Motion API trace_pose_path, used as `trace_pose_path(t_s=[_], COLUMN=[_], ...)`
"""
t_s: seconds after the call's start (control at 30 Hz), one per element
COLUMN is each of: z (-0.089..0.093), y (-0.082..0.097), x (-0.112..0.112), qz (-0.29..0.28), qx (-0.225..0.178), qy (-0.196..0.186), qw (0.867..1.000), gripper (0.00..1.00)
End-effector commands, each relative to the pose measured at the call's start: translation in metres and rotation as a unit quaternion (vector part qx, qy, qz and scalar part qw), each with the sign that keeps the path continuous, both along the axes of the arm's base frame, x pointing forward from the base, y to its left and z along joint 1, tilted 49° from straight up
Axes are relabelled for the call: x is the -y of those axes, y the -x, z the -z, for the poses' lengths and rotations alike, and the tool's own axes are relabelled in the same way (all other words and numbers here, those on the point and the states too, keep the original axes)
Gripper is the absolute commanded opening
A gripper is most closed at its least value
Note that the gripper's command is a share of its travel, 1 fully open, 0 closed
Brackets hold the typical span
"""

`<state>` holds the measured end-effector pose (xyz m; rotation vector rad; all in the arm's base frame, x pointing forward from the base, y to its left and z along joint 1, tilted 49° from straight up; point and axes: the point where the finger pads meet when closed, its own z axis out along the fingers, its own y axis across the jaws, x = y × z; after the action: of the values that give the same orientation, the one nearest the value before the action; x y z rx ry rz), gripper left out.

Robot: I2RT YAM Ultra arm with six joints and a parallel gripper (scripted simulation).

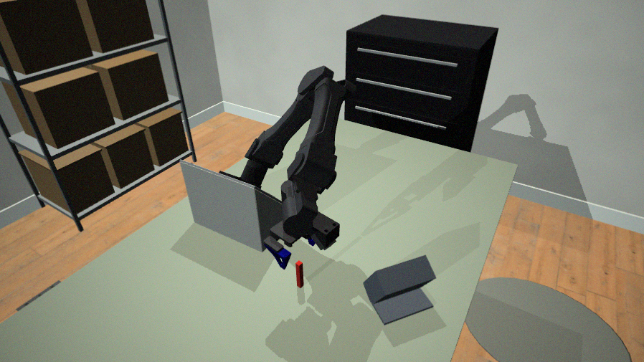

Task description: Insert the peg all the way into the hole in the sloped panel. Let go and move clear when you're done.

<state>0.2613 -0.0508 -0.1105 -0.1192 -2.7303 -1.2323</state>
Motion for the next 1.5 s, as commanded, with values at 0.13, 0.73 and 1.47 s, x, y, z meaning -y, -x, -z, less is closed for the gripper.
trace_pose_path(t_s=[0.13, 0.73, 1.47], z=[0.004, 0.020, 0.021], y=[0.000, -0.005, -0.003], x=[-0.006, -0.018, -0.024], qz=[0.011, 0.007, -0.004], qx=[0.007, 0.012, 0.007], qy=[-0.001, 0.003, 0.003], qw=[1.000, 1.000, 1.000], gripper=[1.00, 1.00, 0.00])
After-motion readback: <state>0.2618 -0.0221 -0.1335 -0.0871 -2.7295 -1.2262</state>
